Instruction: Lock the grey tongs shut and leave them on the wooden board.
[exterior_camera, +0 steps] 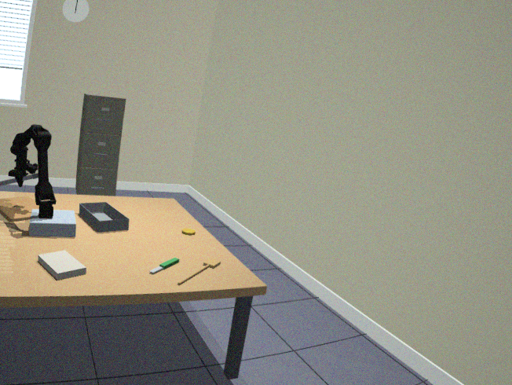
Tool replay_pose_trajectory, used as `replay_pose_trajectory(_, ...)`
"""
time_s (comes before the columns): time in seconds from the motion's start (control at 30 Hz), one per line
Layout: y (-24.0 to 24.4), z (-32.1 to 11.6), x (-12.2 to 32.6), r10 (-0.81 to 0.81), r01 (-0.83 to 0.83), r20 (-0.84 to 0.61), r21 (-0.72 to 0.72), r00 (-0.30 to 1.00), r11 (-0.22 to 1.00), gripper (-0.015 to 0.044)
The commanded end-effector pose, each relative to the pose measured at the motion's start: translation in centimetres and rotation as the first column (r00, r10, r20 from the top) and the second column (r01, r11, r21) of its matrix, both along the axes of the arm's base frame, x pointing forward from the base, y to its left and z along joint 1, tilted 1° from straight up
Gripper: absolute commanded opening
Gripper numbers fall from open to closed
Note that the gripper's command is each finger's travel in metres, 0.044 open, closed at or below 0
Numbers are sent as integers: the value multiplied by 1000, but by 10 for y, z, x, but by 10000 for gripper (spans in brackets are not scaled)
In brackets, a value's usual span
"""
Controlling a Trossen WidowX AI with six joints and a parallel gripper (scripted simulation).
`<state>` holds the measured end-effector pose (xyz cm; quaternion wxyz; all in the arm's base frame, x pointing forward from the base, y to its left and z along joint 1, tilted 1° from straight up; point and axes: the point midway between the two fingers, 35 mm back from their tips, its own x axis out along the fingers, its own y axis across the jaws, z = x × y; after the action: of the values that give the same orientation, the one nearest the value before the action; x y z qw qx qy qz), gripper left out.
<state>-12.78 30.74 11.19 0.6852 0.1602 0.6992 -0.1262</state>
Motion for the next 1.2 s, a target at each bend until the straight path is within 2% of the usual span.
replay_pose_trajectory(0.0,2,-4,0,-5,5,0,5,1000,1000,-150)
replay_pose_trajectory(1.17,5,-61,-1,-9,9,-3,0,1000,1000,-150)
